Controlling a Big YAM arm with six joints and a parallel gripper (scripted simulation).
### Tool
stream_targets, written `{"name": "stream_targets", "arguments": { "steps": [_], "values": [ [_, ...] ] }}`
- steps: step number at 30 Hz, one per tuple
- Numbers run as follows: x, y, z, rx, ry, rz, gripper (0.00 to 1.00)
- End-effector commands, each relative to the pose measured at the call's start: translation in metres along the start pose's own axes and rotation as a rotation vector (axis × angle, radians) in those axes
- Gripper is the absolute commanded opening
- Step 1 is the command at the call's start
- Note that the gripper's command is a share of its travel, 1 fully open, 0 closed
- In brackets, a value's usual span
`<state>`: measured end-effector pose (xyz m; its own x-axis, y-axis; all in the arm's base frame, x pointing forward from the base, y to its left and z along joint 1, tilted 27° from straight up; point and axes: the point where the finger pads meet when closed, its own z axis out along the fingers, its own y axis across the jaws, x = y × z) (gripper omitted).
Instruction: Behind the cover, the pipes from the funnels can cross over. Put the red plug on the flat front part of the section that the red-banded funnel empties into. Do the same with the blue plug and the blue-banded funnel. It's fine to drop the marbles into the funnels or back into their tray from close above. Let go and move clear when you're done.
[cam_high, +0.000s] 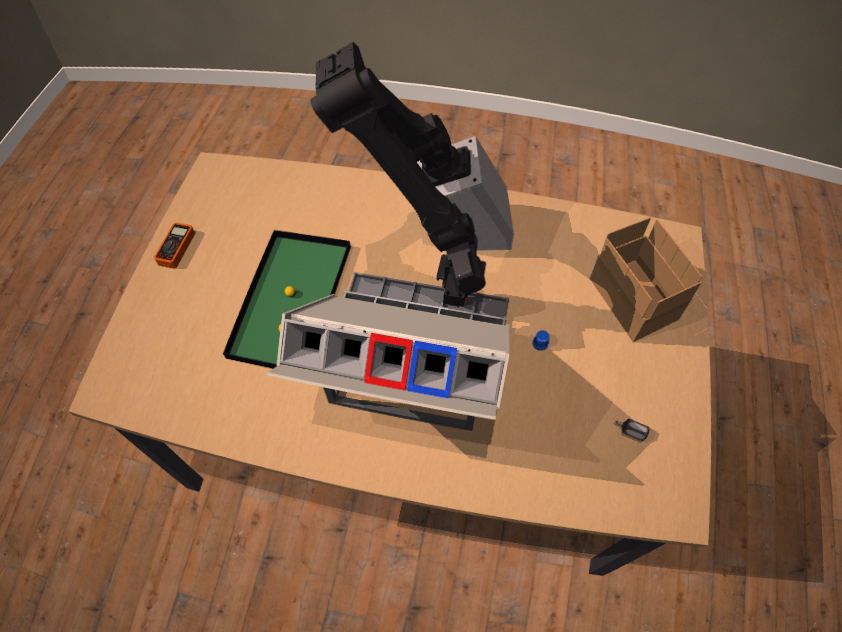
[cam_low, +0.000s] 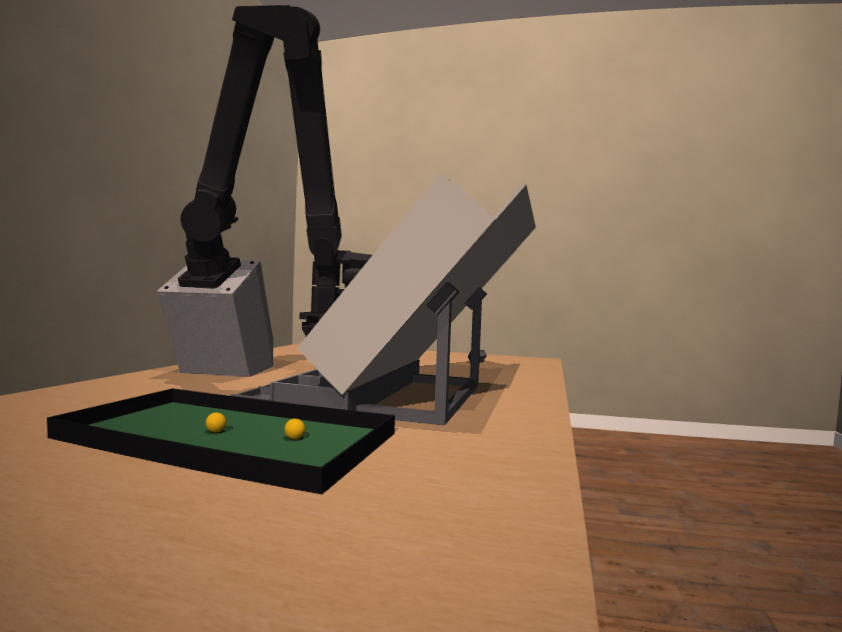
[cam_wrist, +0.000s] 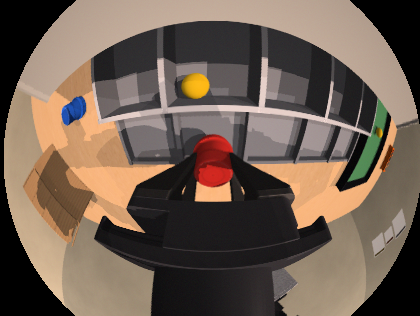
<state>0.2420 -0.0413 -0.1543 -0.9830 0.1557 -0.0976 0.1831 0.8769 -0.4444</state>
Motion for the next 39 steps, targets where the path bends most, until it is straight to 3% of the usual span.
{"name": "stream_targets", "arguments": {
  "steps": [1, 39],
  "values": [
    [-0.0095, 0.0026, -0.0002, -0.006, -0.023, -0.005, 0.0],
    [-0.0063, 0.0014, 0.004, -0.002, -0.011, -0.005, 0.0]
  ]
}}
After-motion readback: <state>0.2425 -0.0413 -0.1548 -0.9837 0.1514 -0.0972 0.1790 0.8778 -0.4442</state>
